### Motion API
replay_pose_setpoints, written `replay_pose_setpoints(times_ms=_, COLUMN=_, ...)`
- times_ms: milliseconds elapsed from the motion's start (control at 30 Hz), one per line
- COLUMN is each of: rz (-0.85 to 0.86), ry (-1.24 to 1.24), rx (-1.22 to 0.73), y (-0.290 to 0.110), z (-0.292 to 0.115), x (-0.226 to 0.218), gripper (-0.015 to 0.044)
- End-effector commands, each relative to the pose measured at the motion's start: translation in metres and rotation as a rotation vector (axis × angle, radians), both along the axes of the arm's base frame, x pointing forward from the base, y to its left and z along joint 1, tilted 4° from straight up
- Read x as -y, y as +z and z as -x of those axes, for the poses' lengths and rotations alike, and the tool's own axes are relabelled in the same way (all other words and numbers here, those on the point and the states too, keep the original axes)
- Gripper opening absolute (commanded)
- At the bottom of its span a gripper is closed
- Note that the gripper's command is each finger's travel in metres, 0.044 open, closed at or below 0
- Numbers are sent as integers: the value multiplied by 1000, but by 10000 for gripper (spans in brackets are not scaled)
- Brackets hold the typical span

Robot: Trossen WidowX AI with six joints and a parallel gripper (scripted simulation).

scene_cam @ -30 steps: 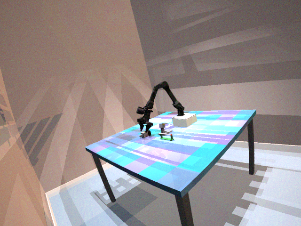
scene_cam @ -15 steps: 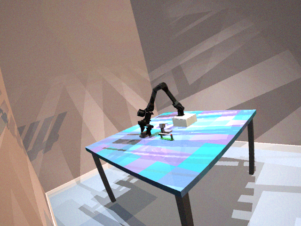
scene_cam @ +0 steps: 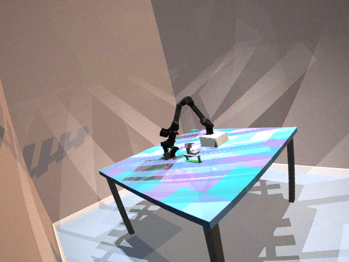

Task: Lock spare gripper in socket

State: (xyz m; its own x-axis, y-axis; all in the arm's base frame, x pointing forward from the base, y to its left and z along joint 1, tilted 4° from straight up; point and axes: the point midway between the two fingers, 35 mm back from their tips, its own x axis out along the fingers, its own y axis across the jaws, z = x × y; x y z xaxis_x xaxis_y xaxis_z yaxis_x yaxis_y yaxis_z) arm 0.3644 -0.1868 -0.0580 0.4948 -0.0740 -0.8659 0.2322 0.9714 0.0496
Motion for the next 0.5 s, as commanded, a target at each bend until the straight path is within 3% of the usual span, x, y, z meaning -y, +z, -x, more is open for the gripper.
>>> replay_pose_setpoints(times_ms=0, rz=-4, ry=-6, rx=-5, y=-3, z=1, x=0, gripper=440)
replay_pose_setpoints(times_ms=233, rz=-4, ry=-6, rx=-5, y=-3, z=1, x=0, gripper=256)
replay_pose_setpoints(times_ms=467, rz=-4, ry=-6, rx=-5, y=-3, z=1, x=0, gripper=210)
